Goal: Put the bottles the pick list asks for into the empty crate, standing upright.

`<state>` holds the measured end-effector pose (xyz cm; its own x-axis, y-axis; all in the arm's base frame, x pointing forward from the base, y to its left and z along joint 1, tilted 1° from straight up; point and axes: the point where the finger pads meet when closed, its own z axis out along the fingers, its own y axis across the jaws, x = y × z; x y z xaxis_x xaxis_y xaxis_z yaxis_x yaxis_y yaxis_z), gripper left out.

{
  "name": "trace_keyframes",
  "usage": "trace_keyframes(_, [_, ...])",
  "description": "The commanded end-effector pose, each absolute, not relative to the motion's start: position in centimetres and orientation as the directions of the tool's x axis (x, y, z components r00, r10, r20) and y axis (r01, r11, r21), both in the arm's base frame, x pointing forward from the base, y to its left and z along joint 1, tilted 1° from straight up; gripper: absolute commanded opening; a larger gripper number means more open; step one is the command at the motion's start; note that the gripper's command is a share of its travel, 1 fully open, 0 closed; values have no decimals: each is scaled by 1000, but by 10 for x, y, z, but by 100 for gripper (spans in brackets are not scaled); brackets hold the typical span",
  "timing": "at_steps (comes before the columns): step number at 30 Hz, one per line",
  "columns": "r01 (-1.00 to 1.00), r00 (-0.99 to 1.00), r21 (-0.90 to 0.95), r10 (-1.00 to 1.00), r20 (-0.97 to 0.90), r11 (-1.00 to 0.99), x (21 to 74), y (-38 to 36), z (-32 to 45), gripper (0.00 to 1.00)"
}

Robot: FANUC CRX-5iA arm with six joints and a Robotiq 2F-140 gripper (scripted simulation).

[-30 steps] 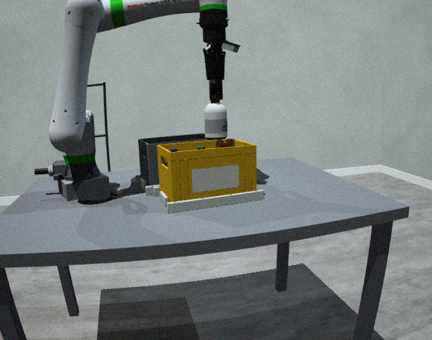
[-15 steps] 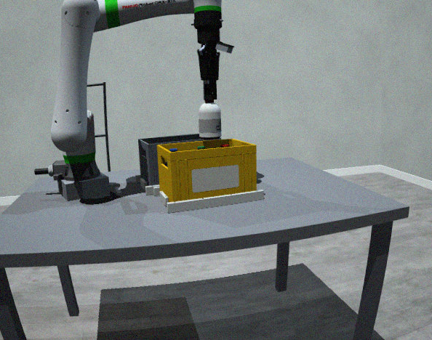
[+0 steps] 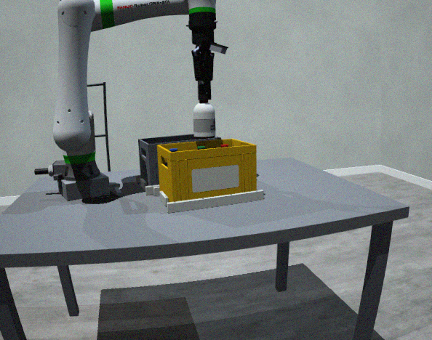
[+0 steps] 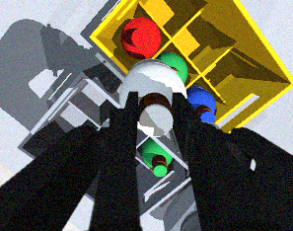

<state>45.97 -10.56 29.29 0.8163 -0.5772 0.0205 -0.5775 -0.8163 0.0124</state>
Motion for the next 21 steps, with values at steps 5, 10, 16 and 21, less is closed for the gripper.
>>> trace_keyframes(5, [-578,816,12,-577,23,-816,451,-93,293,10])
trace_keyframes(10, [-578,816,12,-577,23,-816,447,-88,293,10])
trace_keyframes(16, [-578,816,12,-577,23,-816,440,-79,293,10])
trace_keyframes(21, [-578,816,12,-577,23,-816,434,-71,293,10])
